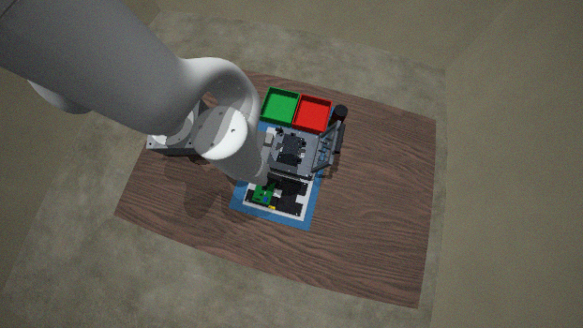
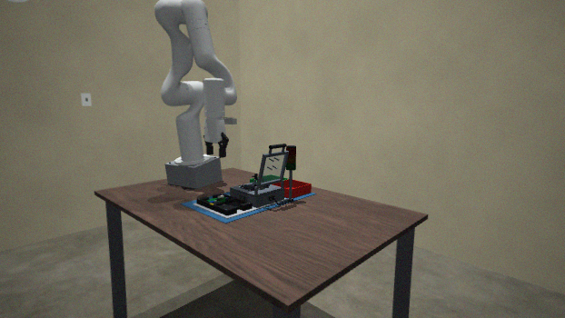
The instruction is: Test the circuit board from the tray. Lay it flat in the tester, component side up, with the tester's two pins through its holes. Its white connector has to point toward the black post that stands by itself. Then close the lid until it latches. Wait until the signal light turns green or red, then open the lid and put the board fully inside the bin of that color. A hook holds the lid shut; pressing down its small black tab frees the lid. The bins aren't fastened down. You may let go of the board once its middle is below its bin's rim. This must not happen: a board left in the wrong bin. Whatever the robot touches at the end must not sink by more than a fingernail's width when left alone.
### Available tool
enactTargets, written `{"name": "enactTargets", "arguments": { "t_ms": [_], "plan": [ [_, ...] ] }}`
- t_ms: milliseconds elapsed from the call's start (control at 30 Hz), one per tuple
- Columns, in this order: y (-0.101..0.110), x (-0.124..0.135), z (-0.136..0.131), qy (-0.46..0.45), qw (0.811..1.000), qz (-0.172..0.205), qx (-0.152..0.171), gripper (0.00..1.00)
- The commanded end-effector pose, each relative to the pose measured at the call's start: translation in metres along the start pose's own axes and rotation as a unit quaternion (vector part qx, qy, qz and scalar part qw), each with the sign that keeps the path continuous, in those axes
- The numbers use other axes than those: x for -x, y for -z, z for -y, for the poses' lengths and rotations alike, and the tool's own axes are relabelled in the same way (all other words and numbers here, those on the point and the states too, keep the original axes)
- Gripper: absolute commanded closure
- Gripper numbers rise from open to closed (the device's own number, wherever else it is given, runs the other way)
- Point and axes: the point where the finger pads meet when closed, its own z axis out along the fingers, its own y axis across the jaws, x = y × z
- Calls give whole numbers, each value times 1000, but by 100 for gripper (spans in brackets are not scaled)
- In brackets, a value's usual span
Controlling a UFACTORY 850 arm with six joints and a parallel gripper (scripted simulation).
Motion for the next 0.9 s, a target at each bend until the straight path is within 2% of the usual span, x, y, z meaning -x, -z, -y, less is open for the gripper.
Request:
{"name": "enactTargets", "arguments": {
  "t_ms": [0, 100, 167, 500, 867],
  "plan": [
    [-40, 3, -4, -1, 1000, 6, 2, 0],
    [-55, 3, -4, -1, 1000, 6, 2, 0],
    [-55, 3, -4, -1, 1000, 6, 2, 0],
    [-92, 3, -5, -1, 1000, 6, 2, 0],
    [-114, 3, -5, -1, 1000, 6, 2, 0]
  ]
}}
